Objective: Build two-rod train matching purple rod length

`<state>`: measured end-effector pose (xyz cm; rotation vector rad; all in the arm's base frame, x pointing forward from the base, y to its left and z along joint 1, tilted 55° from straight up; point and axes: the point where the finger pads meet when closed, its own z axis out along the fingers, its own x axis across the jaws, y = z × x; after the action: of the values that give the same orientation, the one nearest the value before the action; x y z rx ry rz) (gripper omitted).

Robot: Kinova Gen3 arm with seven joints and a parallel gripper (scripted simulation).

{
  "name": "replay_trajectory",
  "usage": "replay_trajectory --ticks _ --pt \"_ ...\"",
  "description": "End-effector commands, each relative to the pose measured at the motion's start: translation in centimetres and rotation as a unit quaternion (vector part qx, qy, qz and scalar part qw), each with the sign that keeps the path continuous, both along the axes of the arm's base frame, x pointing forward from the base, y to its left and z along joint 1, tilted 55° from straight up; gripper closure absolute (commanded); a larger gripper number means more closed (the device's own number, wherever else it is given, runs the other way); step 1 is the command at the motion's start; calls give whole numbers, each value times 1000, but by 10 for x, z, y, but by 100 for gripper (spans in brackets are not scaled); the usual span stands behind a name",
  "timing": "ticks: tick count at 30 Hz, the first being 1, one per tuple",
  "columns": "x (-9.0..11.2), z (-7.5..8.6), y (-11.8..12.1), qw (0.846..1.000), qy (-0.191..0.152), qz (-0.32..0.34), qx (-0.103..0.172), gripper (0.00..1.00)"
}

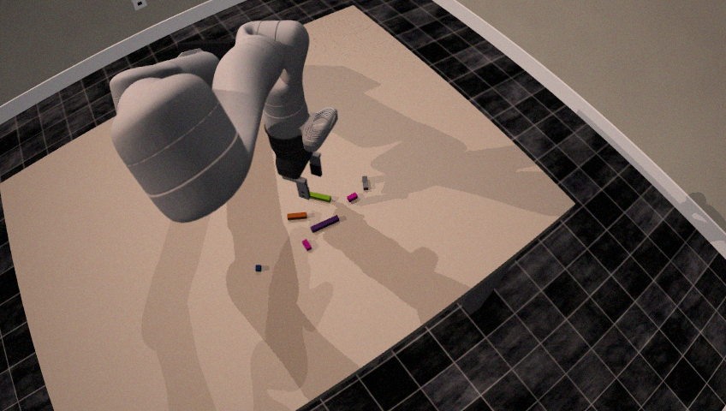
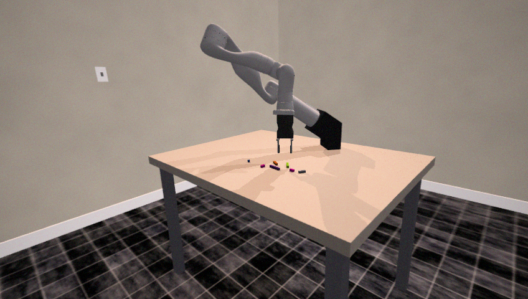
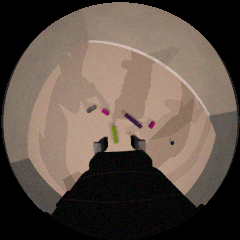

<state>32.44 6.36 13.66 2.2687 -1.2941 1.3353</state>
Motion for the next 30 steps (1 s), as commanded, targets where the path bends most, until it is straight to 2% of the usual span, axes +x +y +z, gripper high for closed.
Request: replay_trajectory --ticks 1,15,30 --pt "0 -1 0 999 19 19 -23 0" --pt "-1 -3 1 996 47 48 -52 0" --pt "-2 -4 1 996 51 52 -57 0"
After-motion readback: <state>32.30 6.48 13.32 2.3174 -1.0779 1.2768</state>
